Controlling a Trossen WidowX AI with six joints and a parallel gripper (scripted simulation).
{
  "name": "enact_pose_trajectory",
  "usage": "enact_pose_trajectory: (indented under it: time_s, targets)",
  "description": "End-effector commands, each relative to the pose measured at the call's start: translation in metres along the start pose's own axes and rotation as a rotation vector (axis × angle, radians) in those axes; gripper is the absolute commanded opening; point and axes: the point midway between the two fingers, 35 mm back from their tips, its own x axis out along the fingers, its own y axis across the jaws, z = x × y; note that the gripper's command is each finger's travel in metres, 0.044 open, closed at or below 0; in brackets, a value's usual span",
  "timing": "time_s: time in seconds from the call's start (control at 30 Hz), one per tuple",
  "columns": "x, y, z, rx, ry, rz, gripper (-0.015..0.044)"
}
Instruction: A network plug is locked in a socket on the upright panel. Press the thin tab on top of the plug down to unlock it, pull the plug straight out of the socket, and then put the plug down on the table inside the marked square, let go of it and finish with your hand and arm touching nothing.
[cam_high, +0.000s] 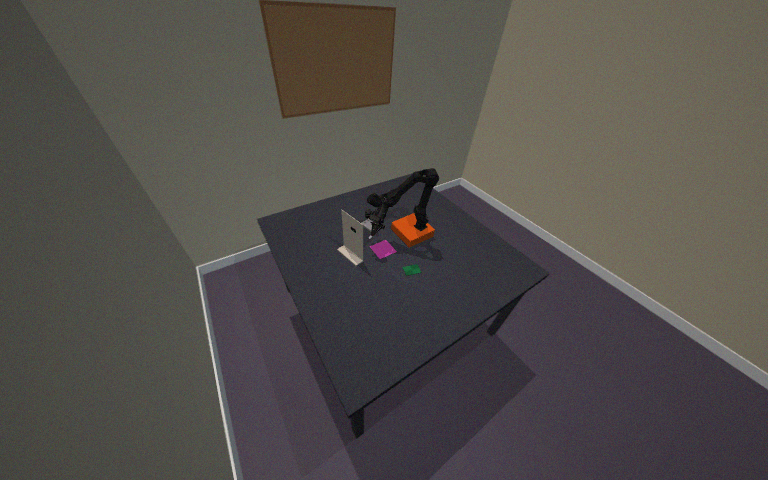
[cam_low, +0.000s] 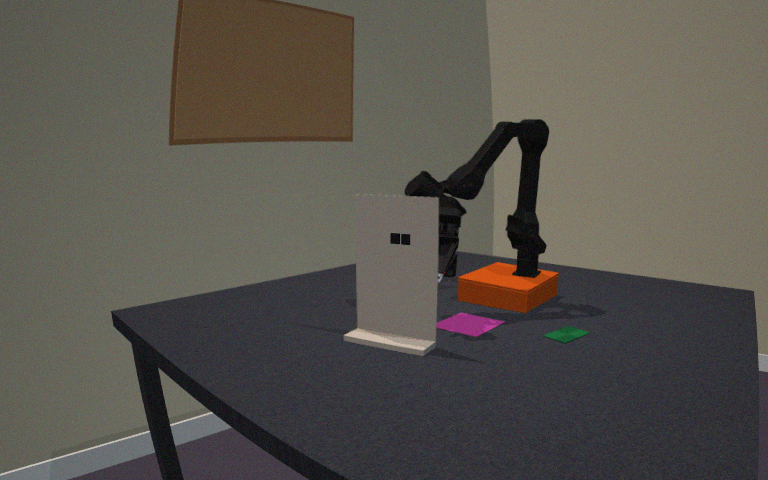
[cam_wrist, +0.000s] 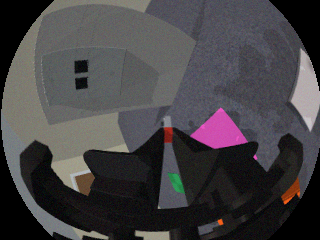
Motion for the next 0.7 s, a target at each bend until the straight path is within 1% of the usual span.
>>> enact_pose_trajectory:
  time_s: [0.0, 0.5, 0.67]
  targets:
    - [0.001, -0.006, -0.009, -0.029, 0.031, -0.056, 0.0]
    - [-0.004, -0.032, -0.055, -0.158, 0.229, -0.28, 0.0]
    - [-0.004, -0.034, -0.057, -0.164, 0.239, -0.289, 0.0]
